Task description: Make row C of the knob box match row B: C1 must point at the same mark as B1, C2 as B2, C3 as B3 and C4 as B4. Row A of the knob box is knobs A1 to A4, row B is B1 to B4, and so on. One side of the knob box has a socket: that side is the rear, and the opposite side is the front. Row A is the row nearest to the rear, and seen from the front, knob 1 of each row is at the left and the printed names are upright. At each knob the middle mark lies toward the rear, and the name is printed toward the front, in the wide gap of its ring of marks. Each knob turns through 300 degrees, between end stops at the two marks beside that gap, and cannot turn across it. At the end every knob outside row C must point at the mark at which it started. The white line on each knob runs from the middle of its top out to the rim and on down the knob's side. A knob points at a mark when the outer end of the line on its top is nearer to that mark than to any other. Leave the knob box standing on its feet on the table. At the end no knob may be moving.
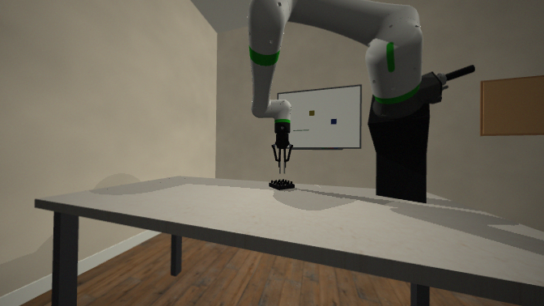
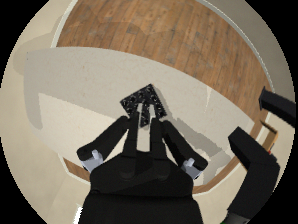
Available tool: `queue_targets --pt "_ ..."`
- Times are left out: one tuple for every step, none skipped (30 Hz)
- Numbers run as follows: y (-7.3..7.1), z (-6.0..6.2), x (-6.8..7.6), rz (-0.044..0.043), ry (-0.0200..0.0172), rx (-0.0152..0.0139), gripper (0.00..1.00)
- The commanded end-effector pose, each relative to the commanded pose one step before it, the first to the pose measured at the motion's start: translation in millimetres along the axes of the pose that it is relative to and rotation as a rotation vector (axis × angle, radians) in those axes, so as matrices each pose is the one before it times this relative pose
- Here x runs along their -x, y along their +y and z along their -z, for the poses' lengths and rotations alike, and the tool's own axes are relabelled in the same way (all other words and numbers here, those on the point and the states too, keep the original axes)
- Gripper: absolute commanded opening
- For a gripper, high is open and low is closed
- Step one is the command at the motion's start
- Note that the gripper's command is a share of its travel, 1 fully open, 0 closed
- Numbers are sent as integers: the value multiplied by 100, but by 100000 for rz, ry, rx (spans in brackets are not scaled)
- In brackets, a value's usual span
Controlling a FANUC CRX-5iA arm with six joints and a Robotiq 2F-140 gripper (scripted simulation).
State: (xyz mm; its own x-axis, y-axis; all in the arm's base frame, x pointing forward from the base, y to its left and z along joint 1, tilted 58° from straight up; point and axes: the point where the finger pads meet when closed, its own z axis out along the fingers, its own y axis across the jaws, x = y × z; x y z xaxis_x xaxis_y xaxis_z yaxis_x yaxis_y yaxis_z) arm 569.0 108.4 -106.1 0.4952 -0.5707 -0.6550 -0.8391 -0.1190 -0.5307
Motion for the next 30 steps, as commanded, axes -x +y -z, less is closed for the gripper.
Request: queue_targets --pt "4 201 -22 15601 -88 -970 12" --pt "0 39 0 3198 0 0 12" --pt "0 39 0 3199 0 0 12" --pt "0 39 0 3197 0 1 12" --pt "0 0 0 0 0 0 12" --pt "0 0 0 0 0 0 12" --pt "0 101 1 8335 1 2 12" --pt "0 42 0 3478 0 1 12" --pt "0 29 0 2419 0 1 12" --pt "0 36 0 2983 0 1 12" --pt "0 39 0 3234 0 1 12" --pt "0 39 0 3235 0 1 12" --pt "0 39 1 3210 0 1 12" --pt "0 39 1 3198 0 1 12" --pt "0 39 1 3198 0 1 12" --pt "0 38 1 3165 0 1 12" --pt "0 27 0 2193 0 1 12" --pt "0 16 0 1338 0 0 12" --pt "0 8 0 656 0 0 12" --pt "0 3 0 208 0 0 12" --pt "0 0 0 27 0 0 12" --pt "0 0 0 0 0 0 12" --pt "0 0 0 0 0 0 12" --pt "0 0 0 0 0 0 12" --pt "0 0 0 0 0 0 12" --pt "0 0 0 0 0 0 12" --pt "0 0 0 0 0 0 12" --pt "0 0 0 0 0 0 12" --pt "0 0 0 0 0 0 12" --pt "0 0 0 0 0 0 12"
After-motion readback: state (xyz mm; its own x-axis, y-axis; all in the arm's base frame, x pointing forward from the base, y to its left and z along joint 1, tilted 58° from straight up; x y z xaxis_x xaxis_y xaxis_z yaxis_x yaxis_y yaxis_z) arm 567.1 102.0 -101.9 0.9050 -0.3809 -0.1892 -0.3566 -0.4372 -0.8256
